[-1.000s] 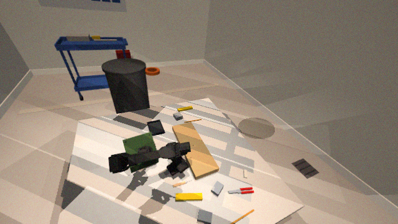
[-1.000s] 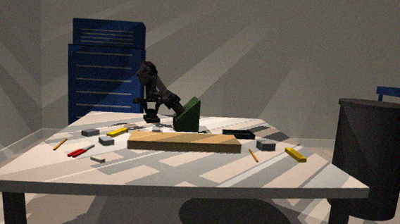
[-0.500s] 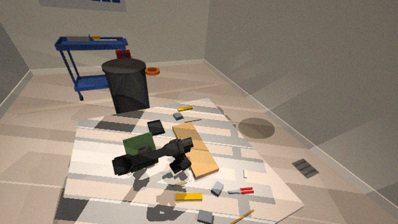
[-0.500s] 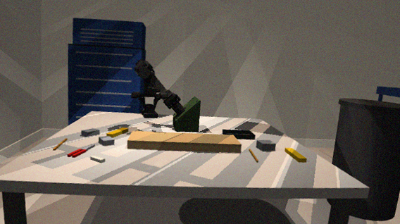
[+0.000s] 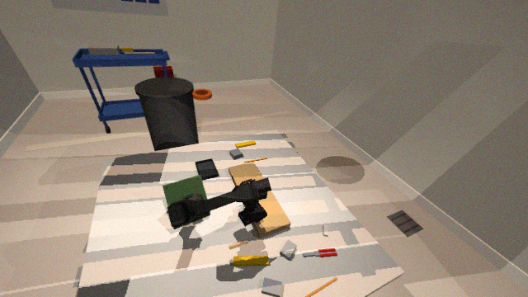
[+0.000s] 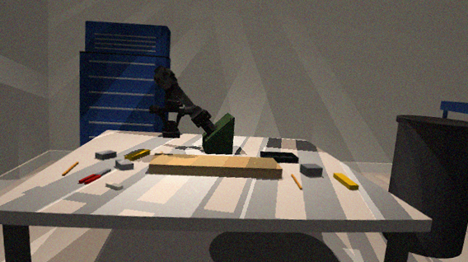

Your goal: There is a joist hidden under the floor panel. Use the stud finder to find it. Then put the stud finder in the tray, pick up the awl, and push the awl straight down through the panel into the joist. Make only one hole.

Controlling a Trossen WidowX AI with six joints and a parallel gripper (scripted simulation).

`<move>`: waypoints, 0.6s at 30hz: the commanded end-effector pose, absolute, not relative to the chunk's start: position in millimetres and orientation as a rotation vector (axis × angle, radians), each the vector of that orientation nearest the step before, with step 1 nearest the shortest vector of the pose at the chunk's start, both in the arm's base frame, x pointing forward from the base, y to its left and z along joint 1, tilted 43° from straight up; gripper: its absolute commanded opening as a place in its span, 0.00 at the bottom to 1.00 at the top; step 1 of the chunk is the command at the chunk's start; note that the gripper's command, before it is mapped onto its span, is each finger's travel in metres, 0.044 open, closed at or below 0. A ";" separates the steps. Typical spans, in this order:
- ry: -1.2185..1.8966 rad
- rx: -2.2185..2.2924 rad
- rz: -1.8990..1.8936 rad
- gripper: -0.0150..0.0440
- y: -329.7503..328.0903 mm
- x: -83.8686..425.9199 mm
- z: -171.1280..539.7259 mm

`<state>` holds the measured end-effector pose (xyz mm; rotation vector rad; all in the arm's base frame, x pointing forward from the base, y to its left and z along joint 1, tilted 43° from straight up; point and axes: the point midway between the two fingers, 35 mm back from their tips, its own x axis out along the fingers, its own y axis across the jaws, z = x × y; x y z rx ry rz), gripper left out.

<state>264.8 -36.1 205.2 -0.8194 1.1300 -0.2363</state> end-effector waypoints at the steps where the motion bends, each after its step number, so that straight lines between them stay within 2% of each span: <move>1: 1.111 -0.799 -0.260 0.25 -33.2 281.8 211.9; 18: 1.074 -0.727 -0.333 0.25 -19.6 356.8 214.8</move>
